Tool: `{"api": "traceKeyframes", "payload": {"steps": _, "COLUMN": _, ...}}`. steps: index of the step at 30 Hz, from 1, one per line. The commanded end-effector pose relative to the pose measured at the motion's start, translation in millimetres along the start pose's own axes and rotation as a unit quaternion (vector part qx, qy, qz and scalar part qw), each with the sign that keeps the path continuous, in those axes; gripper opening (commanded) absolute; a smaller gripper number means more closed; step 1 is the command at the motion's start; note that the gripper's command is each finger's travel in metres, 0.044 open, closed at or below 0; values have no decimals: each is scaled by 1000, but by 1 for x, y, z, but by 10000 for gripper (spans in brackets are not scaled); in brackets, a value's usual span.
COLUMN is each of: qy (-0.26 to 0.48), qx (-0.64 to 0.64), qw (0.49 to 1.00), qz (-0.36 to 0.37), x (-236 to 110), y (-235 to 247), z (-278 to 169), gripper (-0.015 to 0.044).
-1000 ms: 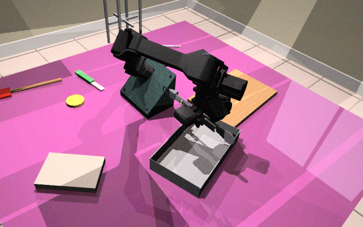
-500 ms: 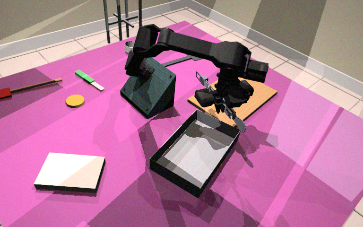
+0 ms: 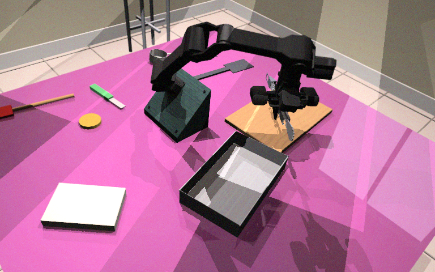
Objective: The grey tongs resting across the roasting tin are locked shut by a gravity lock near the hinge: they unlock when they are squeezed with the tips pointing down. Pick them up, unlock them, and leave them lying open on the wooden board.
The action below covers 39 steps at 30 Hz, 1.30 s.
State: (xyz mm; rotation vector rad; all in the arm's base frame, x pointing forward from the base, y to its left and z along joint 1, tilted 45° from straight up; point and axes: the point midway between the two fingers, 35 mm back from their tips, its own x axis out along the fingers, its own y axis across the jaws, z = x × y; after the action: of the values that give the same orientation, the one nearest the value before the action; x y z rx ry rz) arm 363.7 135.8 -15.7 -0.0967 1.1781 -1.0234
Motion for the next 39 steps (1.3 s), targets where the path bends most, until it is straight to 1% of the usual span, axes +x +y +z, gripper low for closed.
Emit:
{"api": "traceKeyframes", "payload": {"steps": 1, "qy": 0, "qx": 34, "qw": 999, "qz": 5, "x": -2, "y": 11, "z": -13, "gripper": -150}}
{"api": "traceKeyframes", "payload": {"steps": 8, "qy": 0, "qx": 37, "qw": 999, "qz": 5, "x": -2, "y": 12, "z": -15, "gripper": -150}}
{"api": "traceKeyframes", "payload": {"steps": 12, "qy": 1, "qx": 58, "qw": 998, "qz": 6, "x": -4, "y": 17, "z": -28, "gripper": -150}}
{"api": "traceKeyframes", "payload": {"steps": 26, "qy": 9, "qx": 210, "qw": 978, "qz": 12, "x": -11, "y": 45, "z": -113, "gripper": -150}}
{"api": "traceKeyframes", "payload": {"steps": 39, "qy": 10, "qx": 352, "qw": 936, "qz": 8, "x": -9, "y": 54, "z": -195, "gripper": -150}}
